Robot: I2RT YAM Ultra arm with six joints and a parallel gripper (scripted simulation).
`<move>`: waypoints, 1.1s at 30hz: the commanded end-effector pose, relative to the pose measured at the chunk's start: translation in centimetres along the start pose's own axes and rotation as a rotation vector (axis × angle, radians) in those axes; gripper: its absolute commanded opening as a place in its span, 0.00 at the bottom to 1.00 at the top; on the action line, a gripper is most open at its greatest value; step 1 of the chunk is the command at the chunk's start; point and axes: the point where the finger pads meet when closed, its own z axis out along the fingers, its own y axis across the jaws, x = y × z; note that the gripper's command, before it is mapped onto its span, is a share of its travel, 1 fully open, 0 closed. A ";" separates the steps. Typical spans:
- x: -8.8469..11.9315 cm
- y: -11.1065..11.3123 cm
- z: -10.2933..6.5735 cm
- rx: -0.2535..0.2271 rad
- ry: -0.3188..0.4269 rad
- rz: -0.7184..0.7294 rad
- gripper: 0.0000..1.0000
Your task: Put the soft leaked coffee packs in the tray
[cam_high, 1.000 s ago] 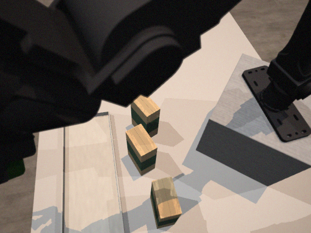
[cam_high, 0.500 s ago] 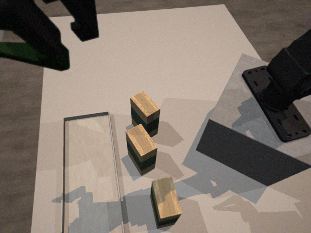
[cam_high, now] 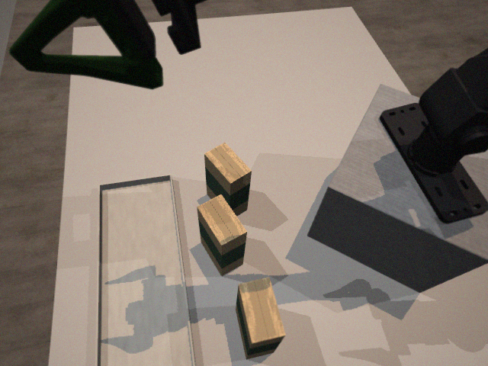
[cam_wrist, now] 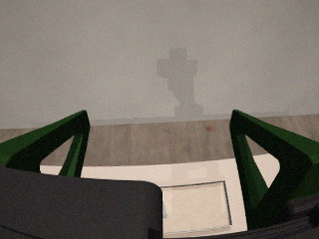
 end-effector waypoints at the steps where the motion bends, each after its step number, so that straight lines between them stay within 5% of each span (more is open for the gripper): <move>1: 3.8 -2.1 2.2 0.030 0.157 0.116 1.00; 3: 5.0 -2.7 2.7 0.046 0.194 0.139 1.00; 4: 7.2 -3.9 3.3 0.078 0.263 0.186 1.00; 7: 7.6 -4.1 3.4 0.085 0.276 0.195 1.00; 9: 11.6 -6.3 4.1 0.148 0.400 0.285 1.00; 13: 15.3 -7.9 4.2 0.205 0.505 0.362 1.00; 20: 22.7 -10.6 2.9 0.324 0.715 0.520 1.00; 23: 22.7 -10.7 2.9 0.326 0.717 0.522 1.00; 33: 31.4 -14.1 -0.5 0.552 0.999 0.825 1.00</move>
